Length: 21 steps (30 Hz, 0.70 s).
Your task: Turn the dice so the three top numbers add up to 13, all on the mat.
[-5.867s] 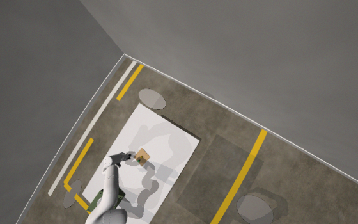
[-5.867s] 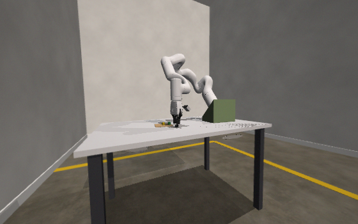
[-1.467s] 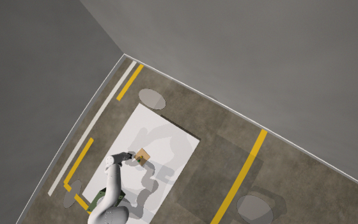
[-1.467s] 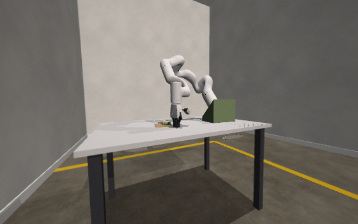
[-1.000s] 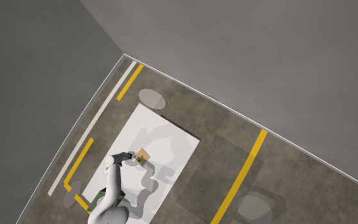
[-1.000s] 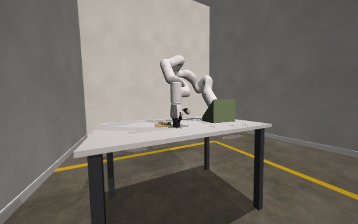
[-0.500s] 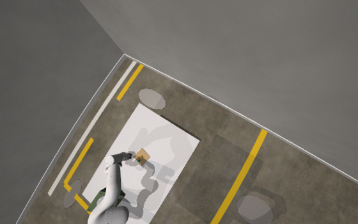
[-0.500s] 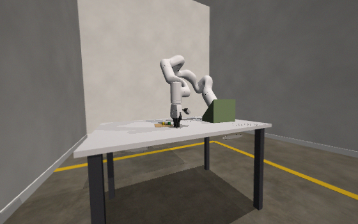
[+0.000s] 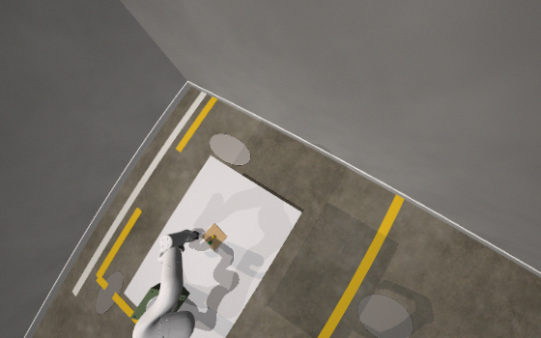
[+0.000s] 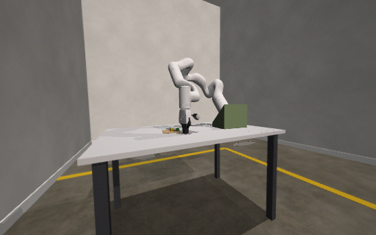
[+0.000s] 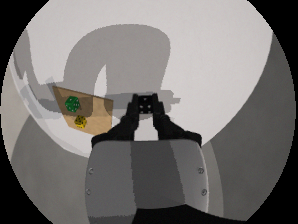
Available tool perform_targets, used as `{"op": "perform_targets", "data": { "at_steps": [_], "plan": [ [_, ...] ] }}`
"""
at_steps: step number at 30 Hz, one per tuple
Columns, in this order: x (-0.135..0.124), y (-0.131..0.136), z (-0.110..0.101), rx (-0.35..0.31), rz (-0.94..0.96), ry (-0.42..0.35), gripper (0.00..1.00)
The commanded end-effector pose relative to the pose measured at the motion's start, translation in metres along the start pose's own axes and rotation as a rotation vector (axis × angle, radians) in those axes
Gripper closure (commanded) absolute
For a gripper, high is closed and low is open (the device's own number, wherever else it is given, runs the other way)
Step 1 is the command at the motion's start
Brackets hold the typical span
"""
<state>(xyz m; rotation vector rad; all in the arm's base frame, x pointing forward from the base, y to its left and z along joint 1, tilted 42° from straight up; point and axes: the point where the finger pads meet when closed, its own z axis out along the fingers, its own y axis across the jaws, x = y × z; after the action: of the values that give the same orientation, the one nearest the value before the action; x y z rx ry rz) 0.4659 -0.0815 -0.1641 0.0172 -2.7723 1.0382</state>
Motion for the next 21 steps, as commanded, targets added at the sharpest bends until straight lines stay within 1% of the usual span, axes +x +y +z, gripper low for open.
{"op": "perform_targets", "data": {
  "at_steps": [1, 14, 17, 20, 21],
  "plan": [
    [-0.001, 0.000, -0.001, 0.000, 0.000, -0.002, 0.85],
    [-0.001, 0.000, -0.001, 0.000, 0.000, -0.002, 0.85],
    [-0.001, 0.000, -0.007, 0.000, 0.000, -0.002, 0.85],
    [-0.001, 0.000, -0.022, 0.000, 0.000, -0.002, 0.85],
    [-0.001, 0.000, -0.022, 0.000, 0.000, -0.002, 0.85]
  ]
}}
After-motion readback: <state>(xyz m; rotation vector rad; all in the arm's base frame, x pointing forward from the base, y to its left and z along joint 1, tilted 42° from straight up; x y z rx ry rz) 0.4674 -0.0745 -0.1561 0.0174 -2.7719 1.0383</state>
